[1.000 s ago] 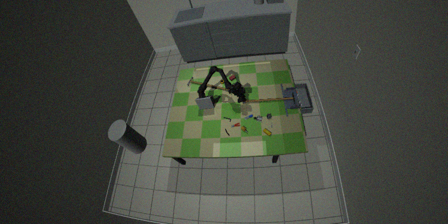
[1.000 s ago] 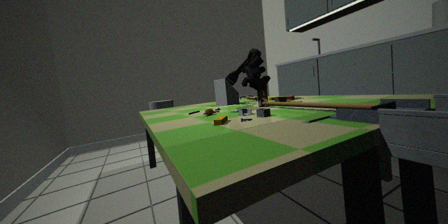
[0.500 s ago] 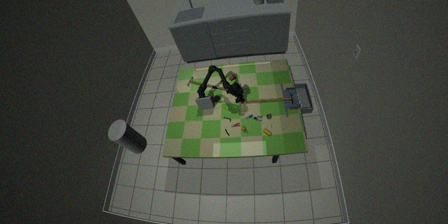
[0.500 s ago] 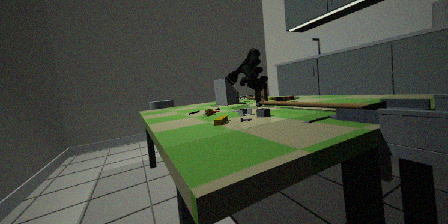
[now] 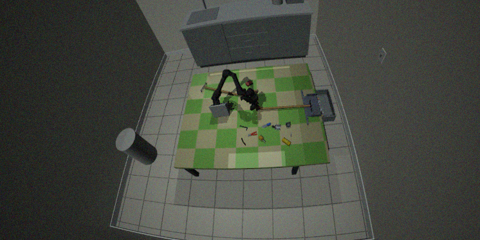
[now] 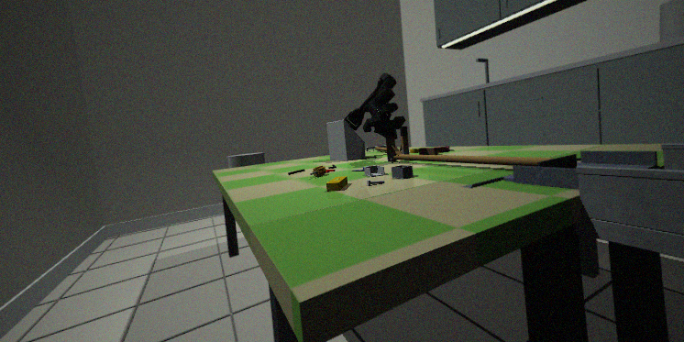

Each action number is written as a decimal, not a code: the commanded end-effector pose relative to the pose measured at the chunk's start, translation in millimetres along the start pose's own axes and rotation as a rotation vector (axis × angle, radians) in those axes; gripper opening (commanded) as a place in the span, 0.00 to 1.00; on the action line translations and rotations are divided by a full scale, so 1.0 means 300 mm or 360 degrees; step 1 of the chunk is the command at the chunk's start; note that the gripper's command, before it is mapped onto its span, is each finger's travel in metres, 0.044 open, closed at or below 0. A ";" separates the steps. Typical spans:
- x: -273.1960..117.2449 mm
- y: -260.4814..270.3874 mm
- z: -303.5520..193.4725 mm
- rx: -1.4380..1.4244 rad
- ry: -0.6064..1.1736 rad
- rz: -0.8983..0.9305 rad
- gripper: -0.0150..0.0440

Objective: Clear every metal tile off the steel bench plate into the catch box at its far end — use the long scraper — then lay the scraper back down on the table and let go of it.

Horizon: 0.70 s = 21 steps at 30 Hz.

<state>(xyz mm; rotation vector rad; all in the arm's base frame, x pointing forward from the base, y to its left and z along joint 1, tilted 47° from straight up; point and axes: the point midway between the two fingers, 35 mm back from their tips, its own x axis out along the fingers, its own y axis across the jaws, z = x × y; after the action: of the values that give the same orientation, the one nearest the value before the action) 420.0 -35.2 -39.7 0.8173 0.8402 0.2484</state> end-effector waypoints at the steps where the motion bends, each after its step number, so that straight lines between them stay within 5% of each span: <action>1: -0.022 0.009 0.000 -0.0015 -0.0019 0.0009 0.25; 21: -0.086 0.011 -0.082 -0.0013 -0.0021 0.0007 0.25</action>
<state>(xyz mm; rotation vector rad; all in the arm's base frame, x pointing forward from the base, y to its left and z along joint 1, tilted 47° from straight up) 387.9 -31.6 -37.7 0.8182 0.8390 0.2456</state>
